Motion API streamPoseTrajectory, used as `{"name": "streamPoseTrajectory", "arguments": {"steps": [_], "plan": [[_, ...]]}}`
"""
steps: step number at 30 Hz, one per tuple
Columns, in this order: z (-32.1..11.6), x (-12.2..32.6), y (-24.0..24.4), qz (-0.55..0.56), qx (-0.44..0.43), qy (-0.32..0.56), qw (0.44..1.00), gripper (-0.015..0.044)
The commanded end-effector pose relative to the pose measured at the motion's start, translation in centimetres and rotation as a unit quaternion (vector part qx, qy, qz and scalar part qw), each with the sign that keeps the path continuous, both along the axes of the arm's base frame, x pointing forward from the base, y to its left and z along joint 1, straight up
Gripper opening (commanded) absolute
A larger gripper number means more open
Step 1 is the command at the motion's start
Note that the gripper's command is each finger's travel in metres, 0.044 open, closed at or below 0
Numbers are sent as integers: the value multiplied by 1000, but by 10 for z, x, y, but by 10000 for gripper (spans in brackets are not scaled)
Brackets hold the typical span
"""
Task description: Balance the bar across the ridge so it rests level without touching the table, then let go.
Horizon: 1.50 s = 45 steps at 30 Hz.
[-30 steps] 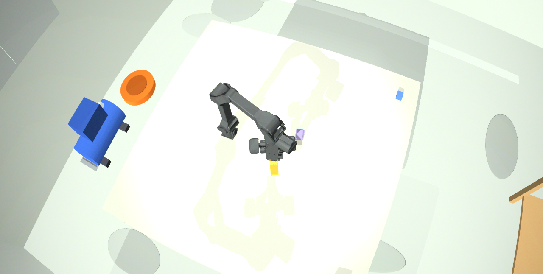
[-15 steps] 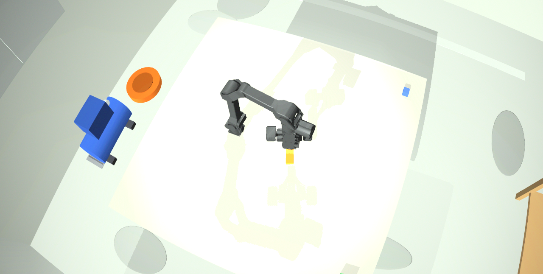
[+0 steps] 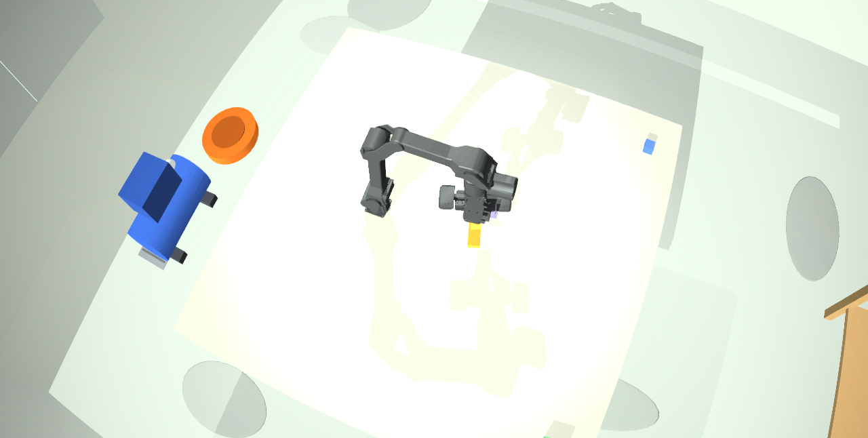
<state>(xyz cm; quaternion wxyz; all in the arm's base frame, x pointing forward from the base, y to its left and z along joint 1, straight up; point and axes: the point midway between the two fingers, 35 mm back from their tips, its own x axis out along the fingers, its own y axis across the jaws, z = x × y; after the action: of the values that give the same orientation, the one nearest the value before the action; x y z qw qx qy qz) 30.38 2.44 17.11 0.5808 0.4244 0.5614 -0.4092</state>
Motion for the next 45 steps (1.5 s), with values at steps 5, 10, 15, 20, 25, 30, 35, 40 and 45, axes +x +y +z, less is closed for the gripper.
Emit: {"name": "streamPoseTrajectory", "arguments": {"steps": [5,10,15,20,25,30,35,40,45], "plan": [[0,7,29,-19,3,1,1000,0],[0,8,48,-30,4,1,1000,0],[0,9,67,-40,6,1,999,0],[-1,9,87,-51,7,1,999,0],[-1,8,105,-61,8,1,998,0],[-3,8,108,-63,9,1,998,0],[-10,9,110,-63,9,1,998,0],[-18,10,111,-63,9,1,998,0],[-26,10,110,-63,9,1,998,0]]}}
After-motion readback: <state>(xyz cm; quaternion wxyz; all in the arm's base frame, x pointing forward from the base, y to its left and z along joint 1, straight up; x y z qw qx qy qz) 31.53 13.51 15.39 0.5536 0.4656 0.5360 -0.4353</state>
